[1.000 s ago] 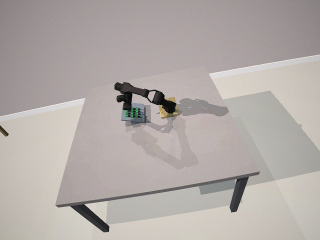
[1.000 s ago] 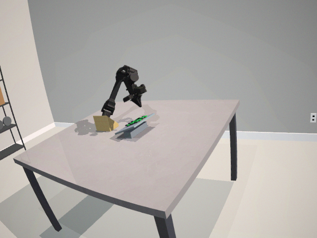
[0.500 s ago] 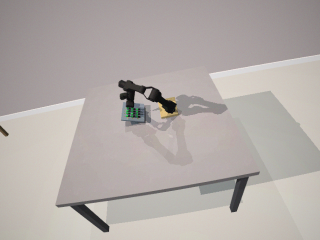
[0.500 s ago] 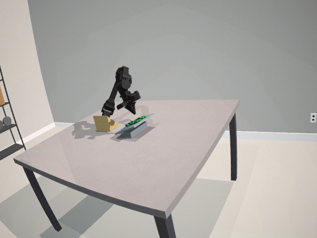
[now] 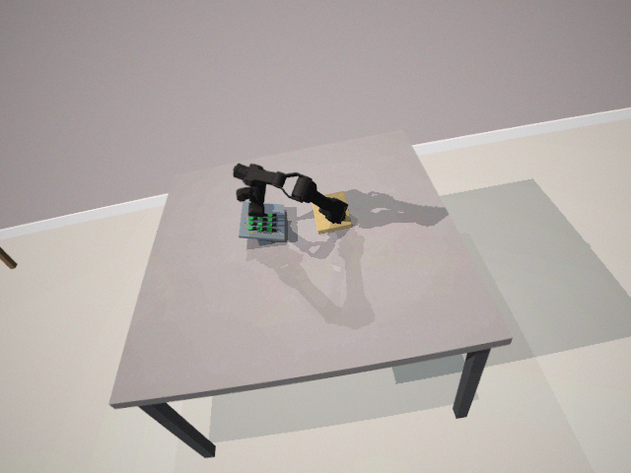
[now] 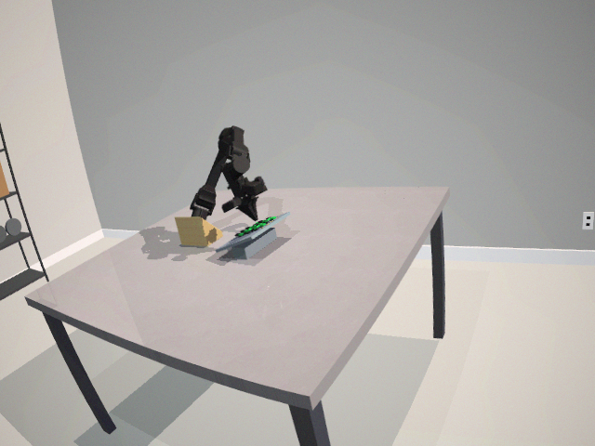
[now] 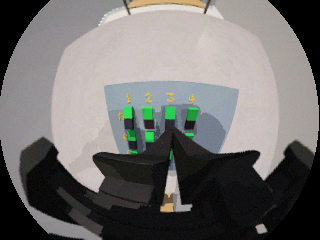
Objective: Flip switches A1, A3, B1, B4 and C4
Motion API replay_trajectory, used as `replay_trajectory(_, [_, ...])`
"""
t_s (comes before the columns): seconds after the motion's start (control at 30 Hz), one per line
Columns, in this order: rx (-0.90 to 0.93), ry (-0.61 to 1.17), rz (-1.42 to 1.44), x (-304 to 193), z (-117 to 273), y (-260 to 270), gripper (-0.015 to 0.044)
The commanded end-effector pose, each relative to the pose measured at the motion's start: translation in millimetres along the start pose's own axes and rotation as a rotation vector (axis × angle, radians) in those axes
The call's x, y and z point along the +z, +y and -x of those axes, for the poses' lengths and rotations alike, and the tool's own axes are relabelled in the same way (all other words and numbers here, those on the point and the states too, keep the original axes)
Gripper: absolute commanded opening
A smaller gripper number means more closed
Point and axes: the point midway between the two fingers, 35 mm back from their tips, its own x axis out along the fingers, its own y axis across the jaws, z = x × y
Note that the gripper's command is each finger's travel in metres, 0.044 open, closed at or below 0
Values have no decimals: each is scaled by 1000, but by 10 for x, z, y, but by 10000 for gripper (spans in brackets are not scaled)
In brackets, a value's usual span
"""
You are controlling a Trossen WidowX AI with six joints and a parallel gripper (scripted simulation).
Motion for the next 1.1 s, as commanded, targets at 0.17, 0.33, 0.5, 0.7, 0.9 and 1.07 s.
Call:
replay_trajectory(0.17, [6, 3, -8, -22, -113, 9, 0])
replay_trajectory(0.33, [6, 3, -8, -22, -113, 9, 0])
replay_trajectory(0.5, [6, 3, -8, -22, -113, 9, 0])
replay_trajectory(0.7, [6, 3, -8, -22, -113, 9, 0])
replay_trajectory(0.9, [6, 3, -8, -22, -115, 9, 0])
replay_trajectory(1.07, [6, 3, -8, -22, -122, 9, 0])
